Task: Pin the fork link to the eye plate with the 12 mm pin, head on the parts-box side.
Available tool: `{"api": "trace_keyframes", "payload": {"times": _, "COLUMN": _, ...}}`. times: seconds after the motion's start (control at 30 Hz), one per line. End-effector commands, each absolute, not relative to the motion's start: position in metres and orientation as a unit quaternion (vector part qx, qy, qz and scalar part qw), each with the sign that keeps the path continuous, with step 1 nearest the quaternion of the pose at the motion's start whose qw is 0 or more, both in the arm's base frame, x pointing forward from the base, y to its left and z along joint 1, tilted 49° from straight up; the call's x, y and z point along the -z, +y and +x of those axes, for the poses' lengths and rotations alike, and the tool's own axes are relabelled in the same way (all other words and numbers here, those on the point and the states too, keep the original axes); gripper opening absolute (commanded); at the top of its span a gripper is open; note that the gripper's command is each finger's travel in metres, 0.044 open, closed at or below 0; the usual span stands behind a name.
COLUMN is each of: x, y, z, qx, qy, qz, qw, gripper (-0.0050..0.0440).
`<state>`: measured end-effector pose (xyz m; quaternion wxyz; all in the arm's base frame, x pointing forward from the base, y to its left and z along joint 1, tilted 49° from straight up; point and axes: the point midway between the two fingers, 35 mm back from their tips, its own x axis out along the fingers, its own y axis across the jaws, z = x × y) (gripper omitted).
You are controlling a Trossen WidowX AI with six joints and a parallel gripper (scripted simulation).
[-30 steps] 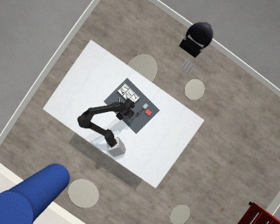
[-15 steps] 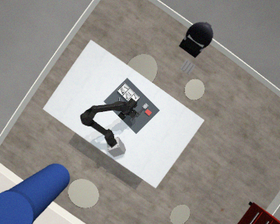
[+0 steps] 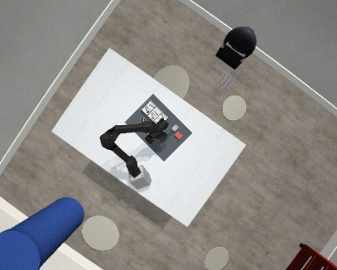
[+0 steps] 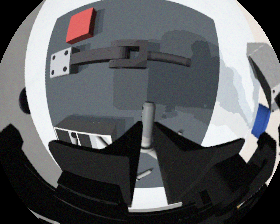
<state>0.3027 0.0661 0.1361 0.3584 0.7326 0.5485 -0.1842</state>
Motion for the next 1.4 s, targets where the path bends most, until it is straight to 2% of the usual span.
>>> {"api": "trace_keyframes", "payload": {"times": 0.0, "x": -0.135, "y": 0.063, "z": 0.307, "qx": 0.184, "qy": 0.55, "qz": 0.733, "qw": 0.357, "gripper": 0.0013}}
{"api": "trace_keyframes", "payload": {"times": 0.93, "x": -0.13, "y": 0.043, "z": 0.338, "qx": 0.184, "qy": 0.55, "qz": 0.733, "qw": 0.357, "gripper": 0.0013}}
{"api": "trace_keyframes", "payload": {"times": 1.37, "x": -0.131, "y": 0.043, "z": 0.337, "qx": 0.19, "qy": 0.547, "qz": 0.731, "qw": 0.361, "gripper": 0.0013}}
